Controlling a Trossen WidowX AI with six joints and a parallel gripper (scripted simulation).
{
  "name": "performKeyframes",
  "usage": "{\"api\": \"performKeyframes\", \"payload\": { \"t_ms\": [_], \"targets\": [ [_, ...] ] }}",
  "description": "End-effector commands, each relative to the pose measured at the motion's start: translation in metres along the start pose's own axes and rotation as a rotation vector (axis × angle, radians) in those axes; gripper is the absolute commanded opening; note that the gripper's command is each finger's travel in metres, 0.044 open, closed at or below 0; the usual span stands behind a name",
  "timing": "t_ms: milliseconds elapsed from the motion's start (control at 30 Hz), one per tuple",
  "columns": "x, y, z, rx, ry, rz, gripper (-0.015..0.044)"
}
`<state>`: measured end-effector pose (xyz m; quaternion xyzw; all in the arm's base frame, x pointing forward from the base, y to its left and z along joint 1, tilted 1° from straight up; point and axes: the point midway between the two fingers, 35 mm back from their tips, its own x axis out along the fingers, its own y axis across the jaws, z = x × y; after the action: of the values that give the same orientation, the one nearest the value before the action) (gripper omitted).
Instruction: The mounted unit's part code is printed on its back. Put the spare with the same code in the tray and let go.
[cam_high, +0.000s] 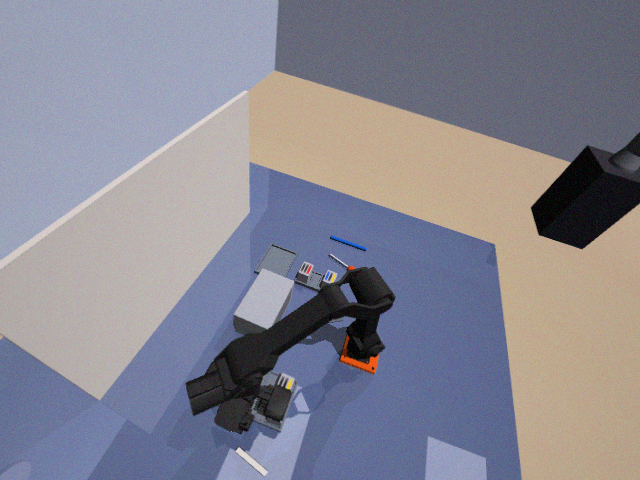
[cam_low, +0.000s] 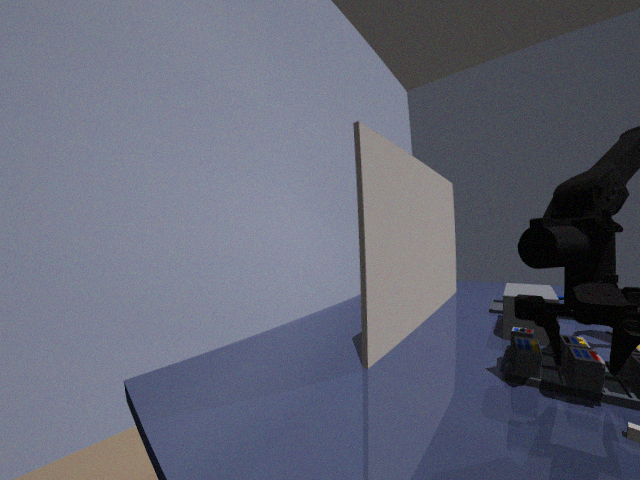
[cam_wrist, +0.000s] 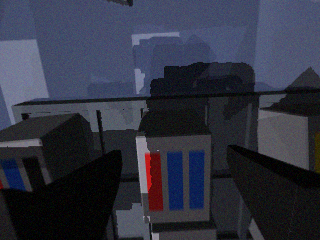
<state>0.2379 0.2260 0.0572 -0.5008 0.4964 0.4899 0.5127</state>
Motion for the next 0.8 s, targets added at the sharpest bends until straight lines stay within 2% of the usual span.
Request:
{"api": "performKeyframes", "payload": {
  "t_ms": [0, 467, 633, 767],
  "targets": [
    [0.0086, 0.0020, -0.0022, -0.003, 0.008, 0.007, 0.0300],
    [0.0141, 0.0026, -0.0028, -0.003, 0.008, 0.007, 0.0300],
    [0.0130, 0.0022, -0.0022, 0.000, 0.006, 0.006, 0.0169],
    [0.0130, 0.0022, -0.0022, 0.000, 0.006, 0.006, 0.0142]
  ]
}}
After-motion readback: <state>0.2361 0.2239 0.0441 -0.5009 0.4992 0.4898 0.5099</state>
